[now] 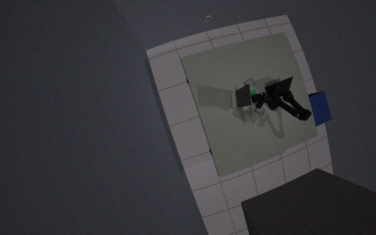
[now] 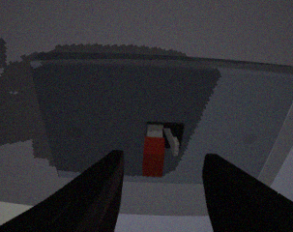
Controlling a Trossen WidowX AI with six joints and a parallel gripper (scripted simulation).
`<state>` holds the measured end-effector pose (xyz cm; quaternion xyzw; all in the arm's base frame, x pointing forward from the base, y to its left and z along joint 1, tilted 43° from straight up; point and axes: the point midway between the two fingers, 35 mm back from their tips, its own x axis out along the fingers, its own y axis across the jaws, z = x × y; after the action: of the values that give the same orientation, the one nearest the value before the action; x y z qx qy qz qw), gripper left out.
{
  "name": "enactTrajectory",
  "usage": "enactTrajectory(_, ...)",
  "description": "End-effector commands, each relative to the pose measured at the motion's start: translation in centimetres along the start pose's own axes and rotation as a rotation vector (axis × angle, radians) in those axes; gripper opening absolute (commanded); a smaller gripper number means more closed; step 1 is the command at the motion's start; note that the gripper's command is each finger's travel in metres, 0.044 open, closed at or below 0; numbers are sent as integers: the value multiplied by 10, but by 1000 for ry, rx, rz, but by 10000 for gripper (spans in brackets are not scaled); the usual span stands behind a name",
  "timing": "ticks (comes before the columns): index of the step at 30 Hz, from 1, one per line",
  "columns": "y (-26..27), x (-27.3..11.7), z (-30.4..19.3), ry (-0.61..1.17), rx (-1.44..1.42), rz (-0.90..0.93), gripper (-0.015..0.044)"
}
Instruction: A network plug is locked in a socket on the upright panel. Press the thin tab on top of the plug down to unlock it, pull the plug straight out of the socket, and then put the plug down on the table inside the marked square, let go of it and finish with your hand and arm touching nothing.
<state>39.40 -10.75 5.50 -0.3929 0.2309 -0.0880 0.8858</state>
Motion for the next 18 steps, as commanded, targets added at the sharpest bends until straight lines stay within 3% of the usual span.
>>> enactTrajectory(1,2,7,0,8,2,2,156)
enactTrajectory(7,2,14,1,7,2,2,156)
enactTrajectory(10,2,14,1,7,2,2,77)
enactTrajectory(18,2,14,1,7,2,2,24)
